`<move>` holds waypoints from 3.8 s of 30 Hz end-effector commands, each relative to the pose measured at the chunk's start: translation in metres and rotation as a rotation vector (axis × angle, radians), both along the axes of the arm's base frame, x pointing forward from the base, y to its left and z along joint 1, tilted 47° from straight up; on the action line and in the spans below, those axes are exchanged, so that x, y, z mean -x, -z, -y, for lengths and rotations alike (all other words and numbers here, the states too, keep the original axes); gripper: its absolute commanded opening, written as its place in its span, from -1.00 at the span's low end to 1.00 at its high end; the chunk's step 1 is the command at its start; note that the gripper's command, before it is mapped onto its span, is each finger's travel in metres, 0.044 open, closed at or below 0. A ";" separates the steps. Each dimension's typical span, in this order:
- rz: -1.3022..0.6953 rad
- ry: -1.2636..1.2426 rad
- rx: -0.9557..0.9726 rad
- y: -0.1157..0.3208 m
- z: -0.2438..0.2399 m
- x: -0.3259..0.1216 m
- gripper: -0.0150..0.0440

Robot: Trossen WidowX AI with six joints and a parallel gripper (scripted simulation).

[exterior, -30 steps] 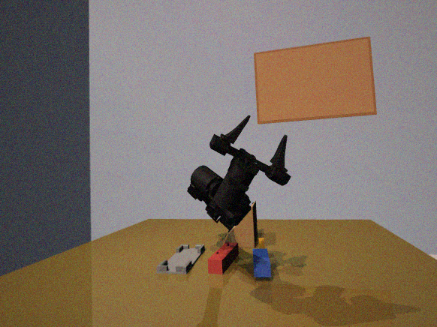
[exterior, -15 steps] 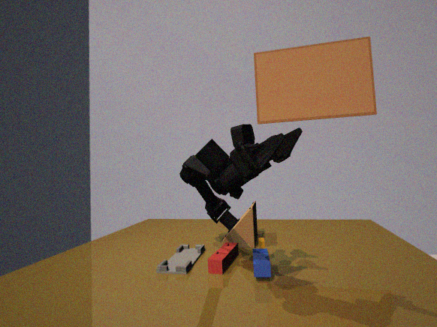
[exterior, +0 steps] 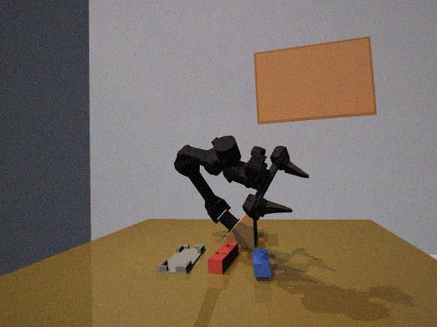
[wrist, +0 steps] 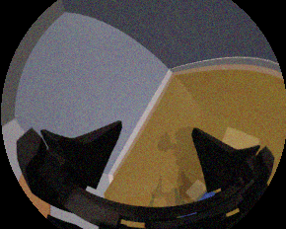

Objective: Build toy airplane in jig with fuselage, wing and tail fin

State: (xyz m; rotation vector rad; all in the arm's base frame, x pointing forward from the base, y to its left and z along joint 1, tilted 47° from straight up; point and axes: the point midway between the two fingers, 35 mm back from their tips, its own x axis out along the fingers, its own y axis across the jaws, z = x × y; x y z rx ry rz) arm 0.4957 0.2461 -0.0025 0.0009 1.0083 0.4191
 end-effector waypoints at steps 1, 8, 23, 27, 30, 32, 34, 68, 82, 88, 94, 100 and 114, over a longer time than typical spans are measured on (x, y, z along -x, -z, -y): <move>-0.234 0.234 0.214 0.017 0.049 0.063 1.00; -0.388 0.467 0.510 0.002 0.106 0.136 1.00; -0.392 0.691 1.010 -0.069 0.188 0.225 1.00; -0.392 0.691 1.010 -0.069 0.188 0.225 1.00; -0.392 0.691 1.009 -0.055 0.202 0.225 1.00; -0.391 0.692 1.010 -0.038 0.220 0.226 1.00; -0.391 0.692 1.011 -0.032 0.227 0.227 1.00; -0.390 0.693 1.012 0.004 0.265 0.228 1.00; -0.389 0.693 1.014 0.011 0.273 0.230 0.47; -0.389 0.693 1.014 0.011 0.273 0.230 0.13; -0.388 0.691 1.013 0.011 0.273 0.229 -0.14; -0.371 0.644 1.000 0.006 0.263 0.225 -0.49; -0.380 0.655 0.995 -0.018 0.234 0.219 -0.49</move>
